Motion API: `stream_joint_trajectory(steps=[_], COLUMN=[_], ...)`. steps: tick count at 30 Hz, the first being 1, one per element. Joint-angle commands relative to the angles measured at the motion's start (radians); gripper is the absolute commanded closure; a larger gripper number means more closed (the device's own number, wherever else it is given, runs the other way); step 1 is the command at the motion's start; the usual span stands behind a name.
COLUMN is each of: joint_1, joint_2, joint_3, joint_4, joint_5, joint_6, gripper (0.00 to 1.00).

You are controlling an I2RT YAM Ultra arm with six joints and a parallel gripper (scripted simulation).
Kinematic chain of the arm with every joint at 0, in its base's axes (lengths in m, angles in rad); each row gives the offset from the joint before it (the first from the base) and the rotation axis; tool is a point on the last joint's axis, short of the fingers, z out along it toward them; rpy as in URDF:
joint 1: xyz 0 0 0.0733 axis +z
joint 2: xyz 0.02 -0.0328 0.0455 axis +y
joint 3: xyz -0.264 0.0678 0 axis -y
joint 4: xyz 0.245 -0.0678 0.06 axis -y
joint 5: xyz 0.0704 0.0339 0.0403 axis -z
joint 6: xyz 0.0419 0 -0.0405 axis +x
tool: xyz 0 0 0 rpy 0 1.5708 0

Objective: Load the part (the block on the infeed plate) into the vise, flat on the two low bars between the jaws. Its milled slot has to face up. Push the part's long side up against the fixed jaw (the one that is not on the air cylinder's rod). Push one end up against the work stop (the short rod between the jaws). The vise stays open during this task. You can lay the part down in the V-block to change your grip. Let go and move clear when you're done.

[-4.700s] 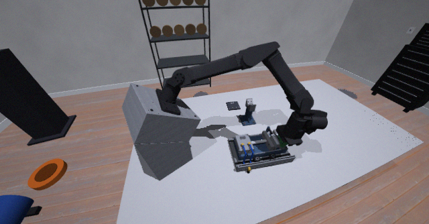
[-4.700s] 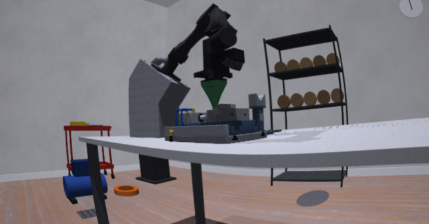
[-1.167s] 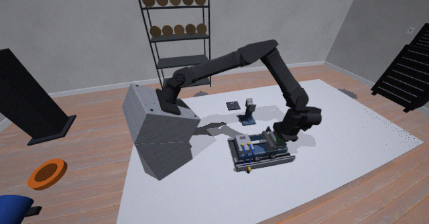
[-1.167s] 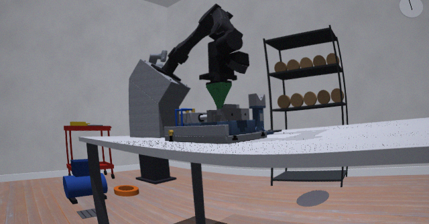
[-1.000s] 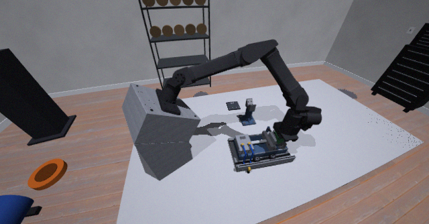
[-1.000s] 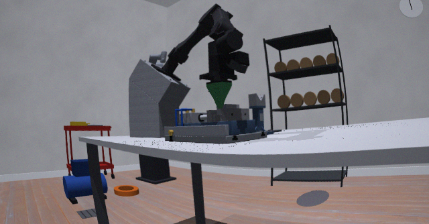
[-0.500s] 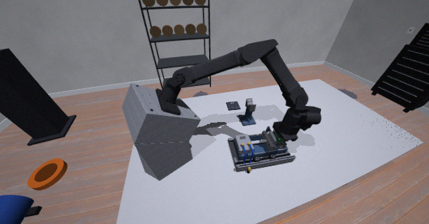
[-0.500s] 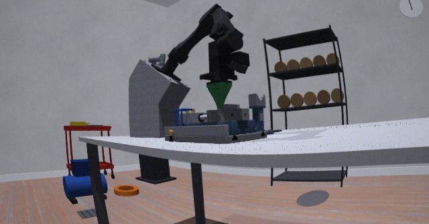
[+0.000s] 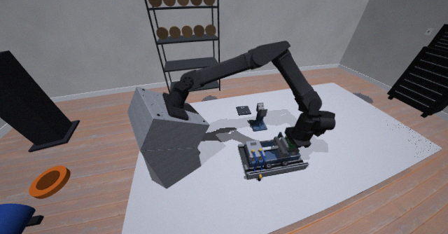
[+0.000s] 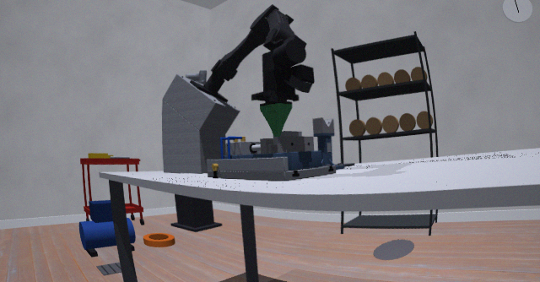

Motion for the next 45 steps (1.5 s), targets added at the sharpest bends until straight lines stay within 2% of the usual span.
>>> stream_joint_trajectory(steps=[1,34,42,45], joint_1=[0.002,0.0,-0.022,-0.032], joint_2=[-0.042,-0.041,-0.033,0.013], joint_3=[-0.02,-0.02,0.031,0.042], joint_4=[0.009,0.008,-0.014,-0.019], joint_5=[-0.005,-0.005,-0.011,-0.016], joint_6=[0.007,0.006,-0.013,-0.021], gripper=[1.0,1.0,1.0,1.0])
